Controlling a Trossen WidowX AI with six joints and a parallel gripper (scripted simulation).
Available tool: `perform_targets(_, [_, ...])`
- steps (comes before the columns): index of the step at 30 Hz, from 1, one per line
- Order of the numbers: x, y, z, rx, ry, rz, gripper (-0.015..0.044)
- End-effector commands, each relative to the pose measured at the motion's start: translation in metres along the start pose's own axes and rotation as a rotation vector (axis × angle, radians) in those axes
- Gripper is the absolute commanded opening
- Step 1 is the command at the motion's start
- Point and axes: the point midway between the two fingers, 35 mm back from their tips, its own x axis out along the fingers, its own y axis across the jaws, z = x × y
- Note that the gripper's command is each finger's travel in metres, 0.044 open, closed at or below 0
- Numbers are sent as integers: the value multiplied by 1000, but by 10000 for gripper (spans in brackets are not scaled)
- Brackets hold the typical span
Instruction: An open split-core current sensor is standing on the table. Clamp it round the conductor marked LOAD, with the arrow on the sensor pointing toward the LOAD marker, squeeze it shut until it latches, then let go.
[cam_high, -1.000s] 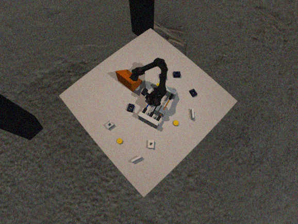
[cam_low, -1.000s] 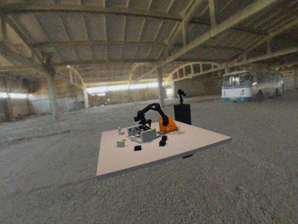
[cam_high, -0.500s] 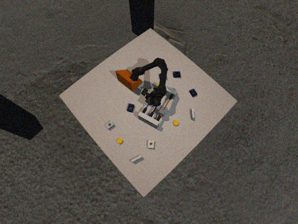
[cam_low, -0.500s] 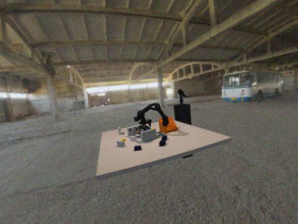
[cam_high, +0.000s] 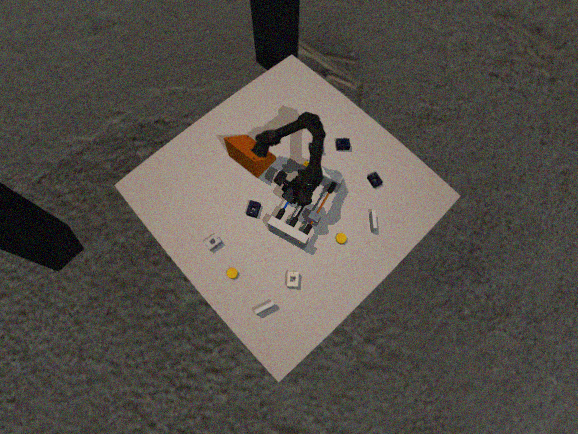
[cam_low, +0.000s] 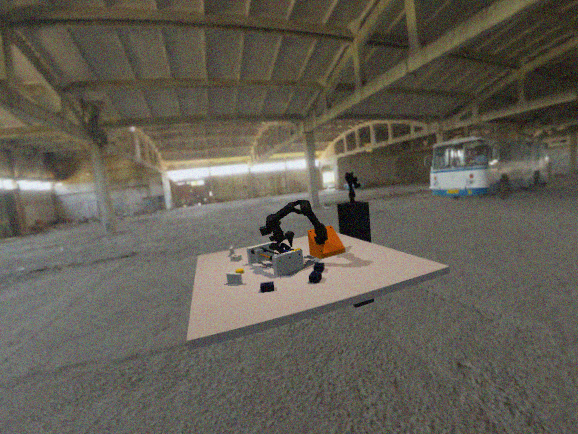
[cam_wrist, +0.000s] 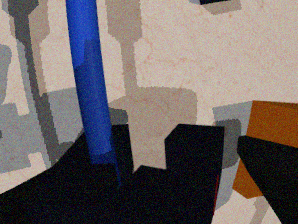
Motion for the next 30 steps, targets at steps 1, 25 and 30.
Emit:
perform_targets(1, [-1, -6, 0, 9, 5, -13, 440])
perform_targets(25, [0, 0, 0, 0, 0, 0, 413])
perform_targets(30, [0, 0, 0, 0, 0, 0, 380])
